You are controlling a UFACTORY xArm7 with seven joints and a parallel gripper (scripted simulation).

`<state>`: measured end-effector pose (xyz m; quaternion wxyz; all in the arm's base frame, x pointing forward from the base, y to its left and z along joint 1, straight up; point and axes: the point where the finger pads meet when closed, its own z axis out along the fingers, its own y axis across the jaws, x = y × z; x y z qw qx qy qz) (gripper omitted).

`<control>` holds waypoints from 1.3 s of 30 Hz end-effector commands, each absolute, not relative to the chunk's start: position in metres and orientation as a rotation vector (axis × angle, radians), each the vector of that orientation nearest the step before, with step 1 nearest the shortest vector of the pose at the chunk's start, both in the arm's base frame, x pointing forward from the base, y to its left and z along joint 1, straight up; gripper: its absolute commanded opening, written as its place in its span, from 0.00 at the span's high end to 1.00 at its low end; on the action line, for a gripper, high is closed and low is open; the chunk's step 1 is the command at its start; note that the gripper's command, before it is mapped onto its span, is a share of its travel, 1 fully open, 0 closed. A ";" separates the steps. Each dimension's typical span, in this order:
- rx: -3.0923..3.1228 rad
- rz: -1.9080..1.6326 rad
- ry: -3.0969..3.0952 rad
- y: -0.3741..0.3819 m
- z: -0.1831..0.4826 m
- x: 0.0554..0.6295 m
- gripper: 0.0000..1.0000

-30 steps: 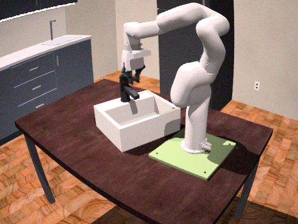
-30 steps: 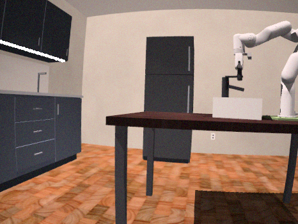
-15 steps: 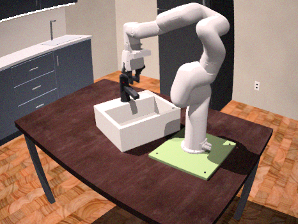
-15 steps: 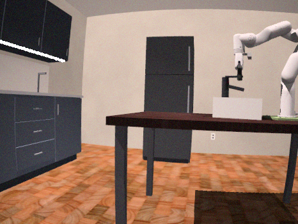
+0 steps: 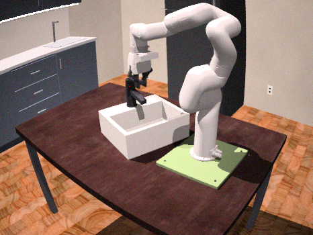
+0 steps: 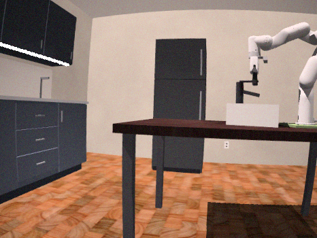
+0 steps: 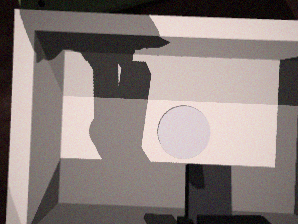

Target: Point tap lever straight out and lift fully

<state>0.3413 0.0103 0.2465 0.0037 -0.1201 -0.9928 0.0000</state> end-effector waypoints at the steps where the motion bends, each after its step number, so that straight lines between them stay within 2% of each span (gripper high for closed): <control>1: -0.377 0.000 -3.116 0.010 0.248 0.342 1.00; 39: -0.377 0.000 -3.116 0.007 0.285 0.357 1.00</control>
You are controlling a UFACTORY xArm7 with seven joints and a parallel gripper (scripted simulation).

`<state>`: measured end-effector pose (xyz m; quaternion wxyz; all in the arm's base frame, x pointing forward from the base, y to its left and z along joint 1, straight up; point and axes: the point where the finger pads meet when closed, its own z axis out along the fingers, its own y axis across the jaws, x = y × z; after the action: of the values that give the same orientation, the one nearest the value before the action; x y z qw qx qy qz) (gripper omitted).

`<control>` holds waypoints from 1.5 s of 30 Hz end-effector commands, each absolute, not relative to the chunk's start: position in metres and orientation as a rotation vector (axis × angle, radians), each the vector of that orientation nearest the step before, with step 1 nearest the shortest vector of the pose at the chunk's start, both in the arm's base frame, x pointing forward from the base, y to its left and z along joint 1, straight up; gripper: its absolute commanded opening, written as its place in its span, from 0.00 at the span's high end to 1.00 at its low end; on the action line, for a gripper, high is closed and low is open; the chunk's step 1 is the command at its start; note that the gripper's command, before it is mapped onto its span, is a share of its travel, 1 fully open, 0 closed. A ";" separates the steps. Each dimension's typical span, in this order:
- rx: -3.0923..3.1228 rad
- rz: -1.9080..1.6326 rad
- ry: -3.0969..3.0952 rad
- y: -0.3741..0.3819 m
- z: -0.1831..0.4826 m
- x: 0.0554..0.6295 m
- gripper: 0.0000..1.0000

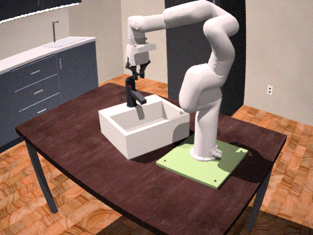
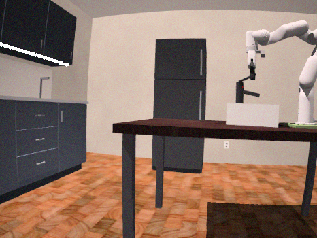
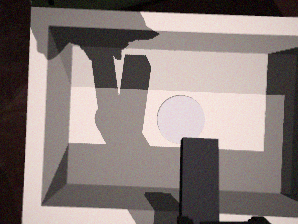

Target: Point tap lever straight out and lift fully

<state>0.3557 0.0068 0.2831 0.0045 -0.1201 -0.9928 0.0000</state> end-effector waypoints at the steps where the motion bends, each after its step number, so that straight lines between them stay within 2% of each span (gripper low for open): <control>1: -0.377 0.000 -3.116 0.007 0.285 0.357 1.00; 21: -0.377 0.000 -3.116 0.006 0.286 0.358 1.00; 22: -0.377 0.000 -3.116 0.006 0.286 0.358 0.34; 45: -0.377 0.000 -3.116 0.006 0.286 0.358 0.34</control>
<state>0.3571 0.0065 0.2847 0.0037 -0.1202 -0.9927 0.0000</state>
